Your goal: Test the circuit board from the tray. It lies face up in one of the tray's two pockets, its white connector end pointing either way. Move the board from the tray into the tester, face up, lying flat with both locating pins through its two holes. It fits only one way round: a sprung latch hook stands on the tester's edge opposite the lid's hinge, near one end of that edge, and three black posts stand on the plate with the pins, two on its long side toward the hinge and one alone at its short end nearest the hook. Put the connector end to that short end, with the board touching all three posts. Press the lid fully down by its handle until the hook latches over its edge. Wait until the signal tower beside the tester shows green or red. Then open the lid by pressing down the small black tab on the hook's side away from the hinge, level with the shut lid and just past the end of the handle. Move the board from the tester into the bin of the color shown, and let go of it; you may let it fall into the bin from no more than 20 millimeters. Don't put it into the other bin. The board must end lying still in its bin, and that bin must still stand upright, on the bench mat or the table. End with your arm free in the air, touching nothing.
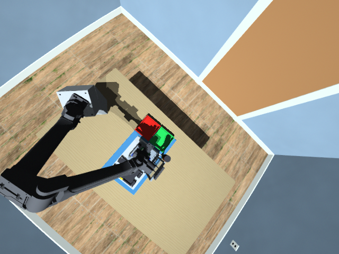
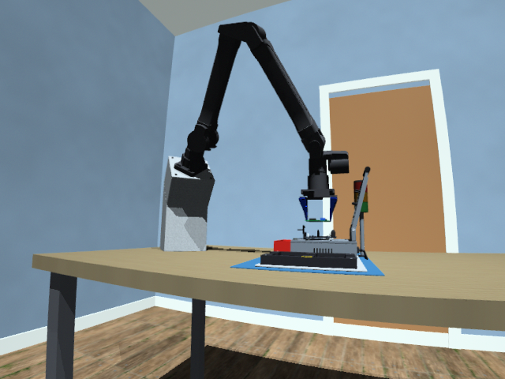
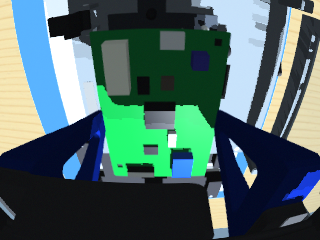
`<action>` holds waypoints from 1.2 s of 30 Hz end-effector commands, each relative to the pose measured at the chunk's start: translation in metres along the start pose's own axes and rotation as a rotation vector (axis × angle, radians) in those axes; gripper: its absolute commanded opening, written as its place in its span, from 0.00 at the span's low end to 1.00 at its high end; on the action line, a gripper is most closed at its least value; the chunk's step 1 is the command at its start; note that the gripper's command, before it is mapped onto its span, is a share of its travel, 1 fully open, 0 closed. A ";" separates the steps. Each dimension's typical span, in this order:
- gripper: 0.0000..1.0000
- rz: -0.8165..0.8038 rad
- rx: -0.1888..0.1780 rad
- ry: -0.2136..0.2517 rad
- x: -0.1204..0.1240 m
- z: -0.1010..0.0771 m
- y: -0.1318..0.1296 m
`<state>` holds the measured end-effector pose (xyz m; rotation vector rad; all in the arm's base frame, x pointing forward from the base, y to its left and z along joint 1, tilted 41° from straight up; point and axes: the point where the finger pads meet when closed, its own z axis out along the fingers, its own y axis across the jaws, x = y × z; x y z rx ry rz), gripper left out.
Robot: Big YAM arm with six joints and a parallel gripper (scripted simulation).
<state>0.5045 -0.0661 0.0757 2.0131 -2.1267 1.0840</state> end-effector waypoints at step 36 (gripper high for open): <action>0.72 0.007 0.027 -0.005 0.001 0.029 -0.013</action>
